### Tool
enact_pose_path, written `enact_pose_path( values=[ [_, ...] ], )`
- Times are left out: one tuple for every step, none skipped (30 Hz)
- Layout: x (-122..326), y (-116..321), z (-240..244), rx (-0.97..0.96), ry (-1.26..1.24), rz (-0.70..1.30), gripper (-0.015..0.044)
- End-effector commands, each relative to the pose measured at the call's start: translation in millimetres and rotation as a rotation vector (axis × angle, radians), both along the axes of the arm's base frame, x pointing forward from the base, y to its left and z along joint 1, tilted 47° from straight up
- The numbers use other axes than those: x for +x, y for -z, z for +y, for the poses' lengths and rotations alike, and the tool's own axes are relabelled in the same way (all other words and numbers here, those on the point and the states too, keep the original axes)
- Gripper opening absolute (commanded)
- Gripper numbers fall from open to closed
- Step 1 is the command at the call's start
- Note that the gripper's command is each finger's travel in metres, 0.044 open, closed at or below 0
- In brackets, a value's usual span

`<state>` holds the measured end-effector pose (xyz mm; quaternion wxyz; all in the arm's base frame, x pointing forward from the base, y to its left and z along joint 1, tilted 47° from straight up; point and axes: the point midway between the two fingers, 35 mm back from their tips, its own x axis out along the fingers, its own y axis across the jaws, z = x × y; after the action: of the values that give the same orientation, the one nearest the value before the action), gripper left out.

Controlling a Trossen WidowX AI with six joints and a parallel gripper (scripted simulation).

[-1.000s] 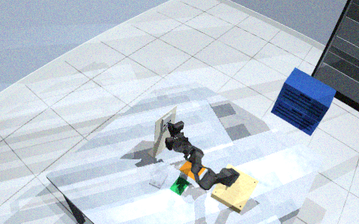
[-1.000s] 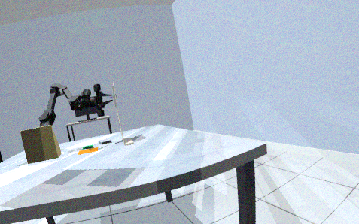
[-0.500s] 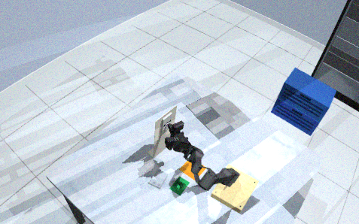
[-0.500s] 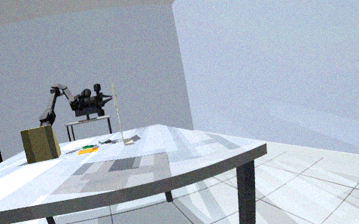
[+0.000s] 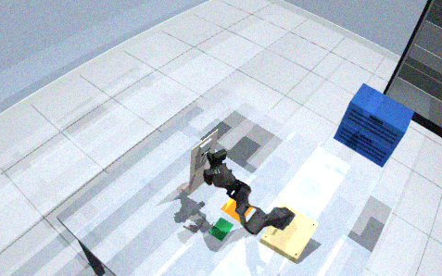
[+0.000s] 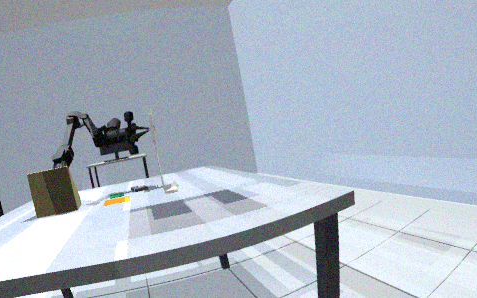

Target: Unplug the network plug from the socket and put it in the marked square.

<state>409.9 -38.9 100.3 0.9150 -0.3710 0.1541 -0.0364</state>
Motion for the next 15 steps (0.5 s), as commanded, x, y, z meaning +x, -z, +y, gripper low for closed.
enact_pose_path(
  values=[
    [-3.7,0.2,0.3,0.001,-0.002,0.000,0.0000],
    [-4.3,0.2,0.3,0.001,-0.002,0.000,0.0000],
    [-5.0,0.1,0.3,0.001,-0.002,0.000,0.0000],
    [-5.6,0.1,0.3,0.001,-0.002,0.000,0.0000],
    [-6.2,0.1,0.3,0.001,-0.002,0.000,0.0000],
    [-6.8,0.0,0.3,0.001,-0.002,0.000,0.0000],
    [-7.4,0.0,0.3,0.001,-0.002,0.000,0.0000],
    [-8.0,0.0,0.3,0.001,-0.002,0.000,0.0000],
    [-8.6,-0.1,0.3,0.001,-0.002,0.000,0.0000],
    [-9.2,-0.1,0.3,0.001,-0.002,0.000,0.0000],
    [-9.8,-0.1,0.3,0.001,-0.002,0.000,0.0000],
    [-10.4,-0.2,0.3,0.001,-0.002,0.000,0.0000],
    [-11.0,-0.2,0.3,0.001,-0.002,0.000,0.0000],
    [-11.6,-0.2,0.3,0.001,-0.002,0.000,0.0000],
    [-12.2,-0.2,0.3,0.001,-0.002,0.000,0.0000]
  ],
)
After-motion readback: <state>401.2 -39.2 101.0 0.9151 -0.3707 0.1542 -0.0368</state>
